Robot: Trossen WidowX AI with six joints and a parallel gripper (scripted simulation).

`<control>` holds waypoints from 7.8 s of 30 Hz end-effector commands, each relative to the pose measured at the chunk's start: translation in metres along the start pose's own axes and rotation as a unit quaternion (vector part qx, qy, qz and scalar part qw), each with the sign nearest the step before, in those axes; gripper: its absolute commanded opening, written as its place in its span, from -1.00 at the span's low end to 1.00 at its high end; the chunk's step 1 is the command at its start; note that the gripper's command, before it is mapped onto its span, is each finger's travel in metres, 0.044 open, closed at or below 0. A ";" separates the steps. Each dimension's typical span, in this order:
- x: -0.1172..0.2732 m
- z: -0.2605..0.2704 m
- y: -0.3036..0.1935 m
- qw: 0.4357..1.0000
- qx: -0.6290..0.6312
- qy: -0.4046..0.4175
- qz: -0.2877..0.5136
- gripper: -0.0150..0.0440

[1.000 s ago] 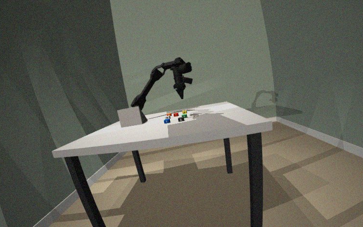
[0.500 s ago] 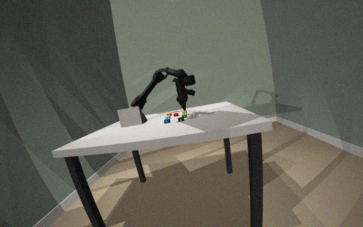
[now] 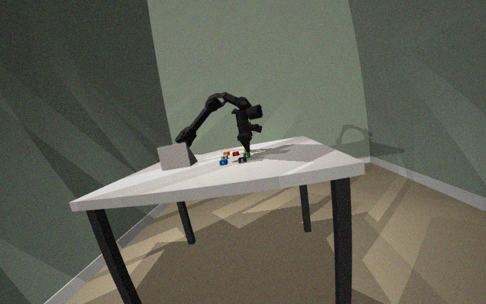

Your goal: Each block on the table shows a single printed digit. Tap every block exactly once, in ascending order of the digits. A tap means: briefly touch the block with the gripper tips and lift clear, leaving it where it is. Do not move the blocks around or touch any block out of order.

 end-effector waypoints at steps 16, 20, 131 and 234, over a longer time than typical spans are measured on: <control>0.021 -0.001 -0.003 1.000 -0.007 0.004 0.005 -0.42; 0.029 -0.001 -0.002 1.000 -0.007 0.004 0.005 -0.42; 0.103 0.072 -0.134 1.000 -0.010 0.005 0.009 -0.42; 0.017 0.204 -0.130 1.000 -0.010 0.008 0.008 -0.42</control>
Point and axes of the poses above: the point midway between the two fingers, 35 mm back from their tips, its own x axis back along the fingers, its own z axis across the jaws, y = z × x, the point moved 4 cm from there along x, back along the fingers, and after that the axes turned 5 degrees about x, right-handed, at the moved point
